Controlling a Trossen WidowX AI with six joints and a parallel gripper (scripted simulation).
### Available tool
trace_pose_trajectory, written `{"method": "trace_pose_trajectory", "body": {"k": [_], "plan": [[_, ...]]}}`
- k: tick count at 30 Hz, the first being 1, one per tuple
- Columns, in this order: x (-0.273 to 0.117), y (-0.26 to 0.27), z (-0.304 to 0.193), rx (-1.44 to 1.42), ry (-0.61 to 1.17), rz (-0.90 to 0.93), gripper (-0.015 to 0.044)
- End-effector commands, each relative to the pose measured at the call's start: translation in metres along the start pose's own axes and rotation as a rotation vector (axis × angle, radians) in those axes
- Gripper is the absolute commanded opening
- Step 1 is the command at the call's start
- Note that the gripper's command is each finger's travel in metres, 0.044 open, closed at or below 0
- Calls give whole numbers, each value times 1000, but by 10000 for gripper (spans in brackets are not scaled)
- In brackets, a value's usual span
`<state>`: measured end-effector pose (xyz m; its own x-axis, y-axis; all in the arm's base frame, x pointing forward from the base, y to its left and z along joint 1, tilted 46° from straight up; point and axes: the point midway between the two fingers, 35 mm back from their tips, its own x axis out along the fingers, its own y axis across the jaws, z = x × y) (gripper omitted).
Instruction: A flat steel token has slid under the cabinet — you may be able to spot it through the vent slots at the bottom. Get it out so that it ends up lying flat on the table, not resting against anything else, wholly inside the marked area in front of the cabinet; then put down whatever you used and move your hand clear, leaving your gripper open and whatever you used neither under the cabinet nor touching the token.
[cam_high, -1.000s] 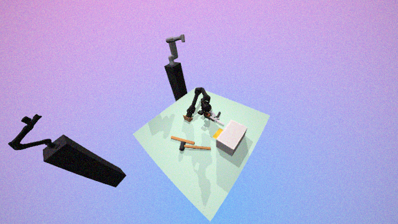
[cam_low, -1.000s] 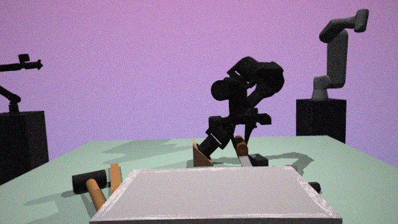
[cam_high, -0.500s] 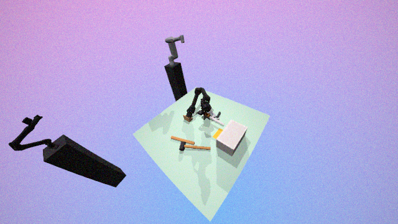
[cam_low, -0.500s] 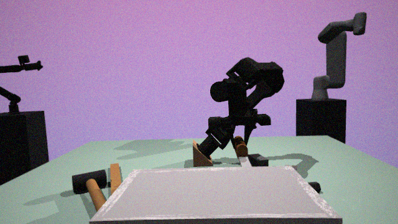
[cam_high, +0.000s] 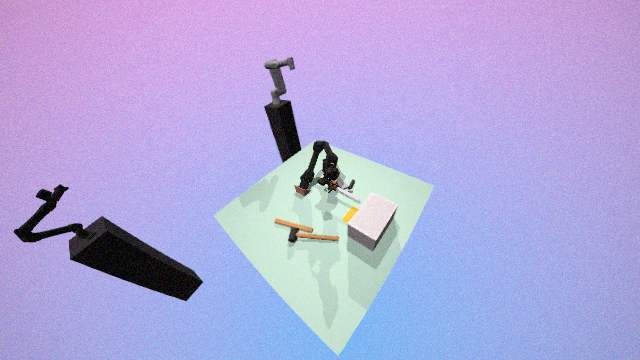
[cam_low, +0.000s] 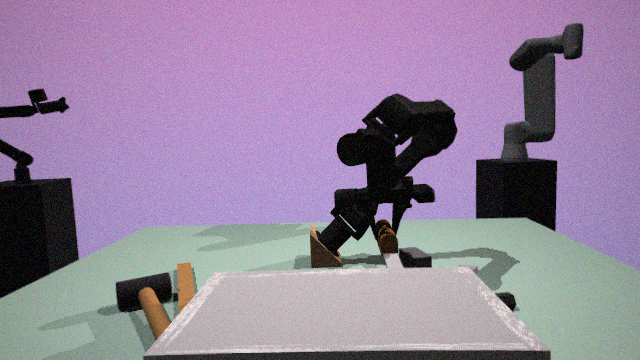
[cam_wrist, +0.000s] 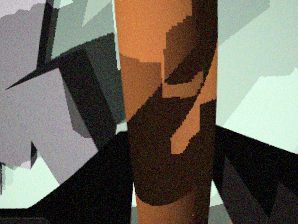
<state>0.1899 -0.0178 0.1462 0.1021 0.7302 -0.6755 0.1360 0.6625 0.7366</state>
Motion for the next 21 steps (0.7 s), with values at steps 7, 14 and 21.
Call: {"method": "trace_pose_trajectory", "body": {"k": [7,14,21], "plan": [[0,0,-1,-4,-5,7,0],[2,-1,-2,-4,0,10,0],[3,-1,-3,-5,3,13,0]]}}
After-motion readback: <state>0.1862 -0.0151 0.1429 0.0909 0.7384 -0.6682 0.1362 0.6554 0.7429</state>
